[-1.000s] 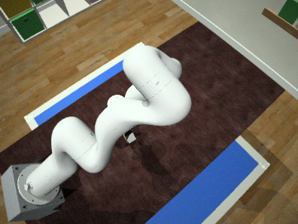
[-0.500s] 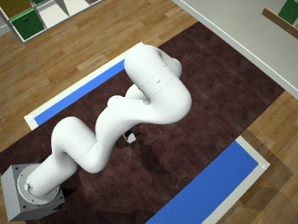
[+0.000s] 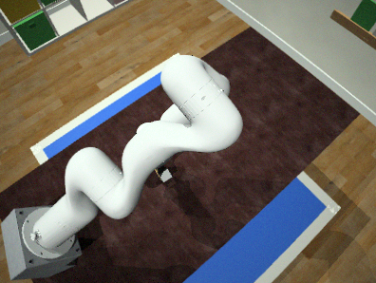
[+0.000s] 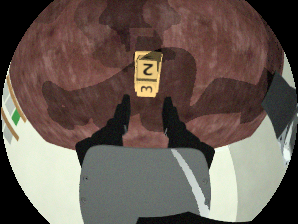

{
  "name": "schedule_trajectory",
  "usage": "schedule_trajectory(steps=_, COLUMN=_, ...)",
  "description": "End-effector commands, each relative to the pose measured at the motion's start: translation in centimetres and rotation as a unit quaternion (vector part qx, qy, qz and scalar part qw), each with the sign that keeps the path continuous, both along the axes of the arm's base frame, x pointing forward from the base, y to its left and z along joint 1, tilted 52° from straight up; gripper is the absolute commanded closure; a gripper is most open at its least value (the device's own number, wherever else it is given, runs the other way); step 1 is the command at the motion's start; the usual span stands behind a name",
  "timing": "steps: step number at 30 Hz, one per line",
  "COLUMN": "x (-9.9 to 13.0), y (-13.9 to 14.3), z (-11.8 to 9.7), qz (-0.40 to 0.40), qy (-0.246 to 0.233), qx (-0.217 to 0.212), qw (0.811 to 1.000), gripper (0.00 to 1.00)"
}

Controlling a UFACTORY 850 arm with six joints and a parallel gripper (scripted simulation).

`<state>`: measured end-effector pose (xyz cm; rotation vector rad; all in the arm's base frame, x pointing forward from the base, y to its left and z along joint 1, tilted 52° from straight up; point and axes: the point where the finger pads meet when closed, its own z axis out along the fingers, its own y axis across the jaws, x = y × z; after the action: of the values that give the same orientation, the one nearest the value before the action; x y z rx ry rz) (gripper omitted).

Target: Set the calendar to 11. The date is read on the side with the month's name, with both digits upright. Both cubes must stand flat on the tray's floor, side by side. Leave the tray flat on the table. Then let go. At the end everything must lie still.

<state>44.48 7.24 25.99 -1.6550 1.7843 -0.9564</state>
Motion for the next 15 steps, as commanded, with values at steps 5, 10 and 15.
schedule_trajectory(steps=5, x=1.1, y=-0.2, z=-0.8, qz=0.0, qy=0.0, qx=0.0, qw=1.0, gripper=0.51)
schedule_trajectory(steps=10, x=1.6, y=-0.2, z=-1.2, qz=0.0, qy=0.0, qx=0.0, qw=1.0, gripper=0.51)
schedule_trajectory(steps=15, x=2.0, y=-0.3, z=-1.4, qz=0.0, qy=0.0, qx=0.0, qw=1.0, gripper=0.51)
